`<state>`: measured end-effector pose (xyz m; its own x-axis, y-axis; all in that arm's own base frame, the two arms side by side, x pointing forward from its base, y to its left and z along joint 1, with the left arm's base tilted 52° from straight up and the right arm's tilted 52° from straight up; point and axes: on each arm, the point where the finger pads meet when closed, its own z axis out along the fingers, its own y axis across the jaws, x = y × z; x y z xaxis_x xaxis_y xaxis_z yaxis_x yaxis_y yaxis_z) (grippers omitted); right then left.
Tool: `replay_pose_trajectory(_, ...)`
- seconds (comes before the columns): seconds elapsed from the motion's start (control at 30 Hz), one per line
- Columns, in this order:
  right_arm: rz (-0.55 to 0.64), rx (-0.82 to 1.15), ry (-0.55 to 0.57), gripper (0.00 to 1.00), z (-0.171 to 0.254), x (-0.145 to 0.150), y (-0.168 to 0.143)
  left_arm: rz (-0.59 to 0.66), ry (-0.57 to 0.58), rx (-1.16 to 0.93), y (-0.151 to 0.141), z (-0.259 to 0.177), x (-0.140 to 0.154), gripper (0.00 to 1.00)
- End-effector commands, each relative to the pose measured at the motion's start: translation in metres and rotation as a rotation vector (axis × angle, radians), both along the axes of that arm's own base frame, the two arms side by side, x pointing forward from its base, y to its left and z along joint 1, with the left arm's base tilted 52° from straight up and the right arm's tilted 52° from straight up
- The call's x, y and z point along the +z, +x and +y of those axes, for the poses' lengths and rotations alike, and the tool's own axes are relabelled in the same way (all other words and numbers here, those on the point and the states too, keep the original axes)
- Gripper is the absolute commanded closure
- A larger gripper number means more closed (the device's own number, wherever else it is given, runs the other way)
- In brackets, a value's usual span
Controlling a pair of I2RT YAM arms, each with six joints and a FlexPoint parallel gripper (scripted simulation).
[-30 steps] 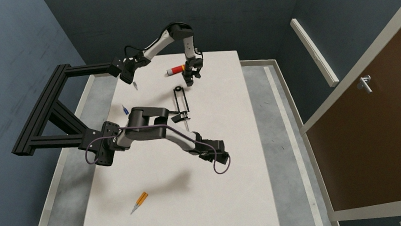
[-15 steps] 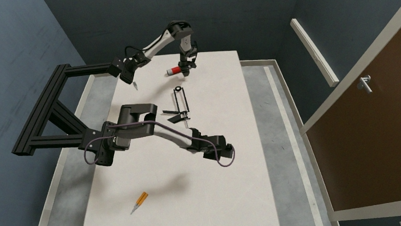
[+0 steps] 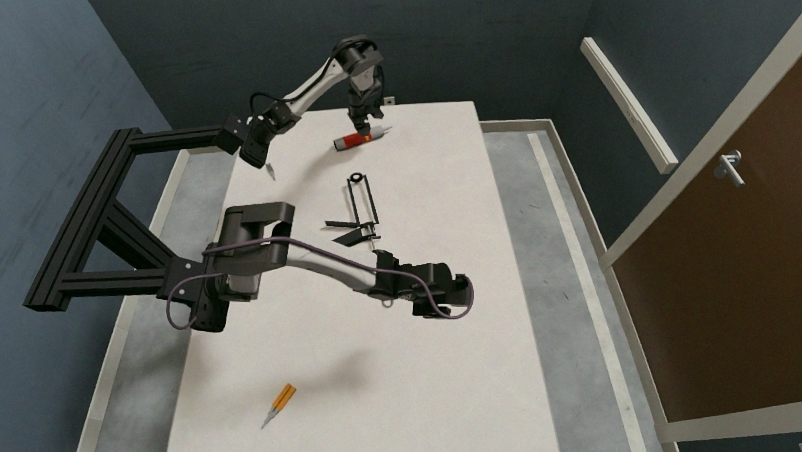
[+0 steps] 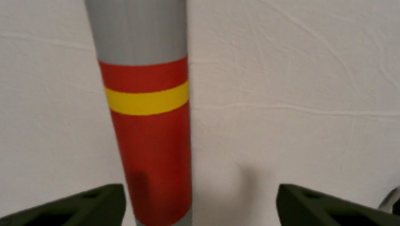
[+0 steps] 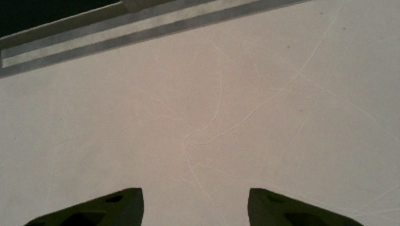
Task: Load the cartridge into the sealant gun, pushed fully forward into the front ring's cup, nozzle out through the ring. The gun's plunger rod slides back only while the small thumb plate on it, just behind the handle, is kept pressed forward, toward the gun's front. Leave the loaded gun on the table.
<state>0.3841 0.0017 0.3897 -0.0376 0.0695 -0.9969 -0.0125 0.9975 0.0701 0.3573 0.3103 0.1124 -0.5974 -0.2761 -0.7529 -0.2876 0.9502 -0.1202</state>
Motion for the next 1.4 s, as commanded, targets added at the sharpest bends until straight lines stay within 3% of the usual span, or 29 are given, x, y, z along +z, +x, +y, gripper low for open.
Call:
replay_pose_trajectory(0.0, -0.096, -0.009, -0.073, 0.48, 0.001, 0.032, -0.018, -0.05, 0.029, -0.021, -0.011, 0.023, 0.007, 0.27)
replay_pose_trajectory(0.2, -0.059, -0.012, -0.106, 0.48, 0.001, 0.019, -0.02, -0.055, 0.011, -0.018, -0.024, 0.032, 0.005, 0.27)
replay_pose_trajectory(0.33, -0.13, -0.013, -0.077, 0.48, 0.0, 0.046, -0.026, -0.039, 0.027, 0.03, -0.031, 0.042, 0.007, 0.27)
replay_pose_trajectory(0.53, -0.116, -0.005, -0.07, 0.48, 0.001, 0.04, -0.023, -0.041, 0.031, 0.011, -0.009, 0.034, 0.0, 0.27)
replay_pose_trajectory(1.37, -0.106, -0.005, -0.071, 0.48, 0.001, 0.038, -0.022, -0.041, 0.027, 0.009, 0.017, 0.035, -0.021, 0.27)
